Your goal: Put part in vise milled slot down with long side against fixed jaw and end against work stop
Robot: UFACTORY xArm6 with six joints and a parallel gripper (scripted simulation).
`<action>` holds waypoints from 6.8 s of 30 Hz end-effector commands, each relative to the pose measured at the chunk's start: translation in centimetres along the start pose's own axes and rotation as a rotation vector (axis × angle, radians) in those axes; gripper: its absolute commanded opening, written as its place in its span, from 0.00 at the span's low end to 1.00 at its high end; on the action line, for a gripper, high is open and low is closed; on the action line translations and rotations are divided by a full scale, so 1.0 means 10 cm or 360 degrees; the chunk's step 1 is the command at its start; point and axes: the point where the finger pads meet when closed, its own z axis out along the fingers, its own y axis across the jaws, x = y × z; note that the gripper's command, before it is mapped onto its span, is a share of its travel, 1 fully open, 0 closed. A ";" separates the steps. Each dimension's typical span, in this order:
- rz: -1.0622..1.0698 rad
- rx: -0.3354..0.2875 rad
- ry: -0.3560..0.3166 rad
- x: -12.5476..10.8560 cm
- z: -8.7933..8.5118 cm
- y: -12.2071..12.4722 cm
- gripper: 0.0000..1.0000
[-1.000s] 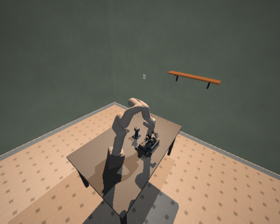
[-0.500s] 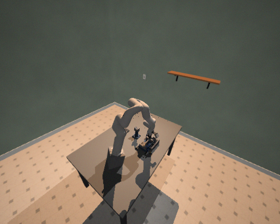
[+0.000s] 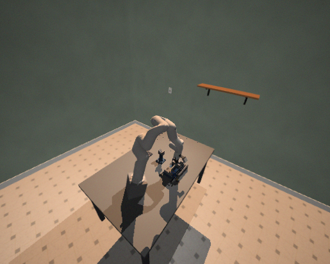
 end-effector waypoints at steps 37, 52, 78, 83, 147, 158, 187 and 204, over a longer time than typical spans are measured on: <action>-0.0002 0.0032 0.0005 0.01 -0.03 -0.11 0.00; -0.0002 0.0032 0.0005 0.01 -0.03 -0.11 0.00; -0.0002 0.0032 0.0005 0.01 -0.03 0.00 0.00; -0.0002 0.0032 0.0005 0.01 -0.03 0.02 0.00; -0.0002 0.0032 0.0005 0.00 -0.65 0.03 0.00; -0.0002 0.0032 0.0005 0.00 -0.65 0.03 0.00; -0.0002 0.0032 0.0005 0.00 -0.65 0.03 0.00; -0.0002 0.0032 0.0005 0.00 -0.63 0.03 0.00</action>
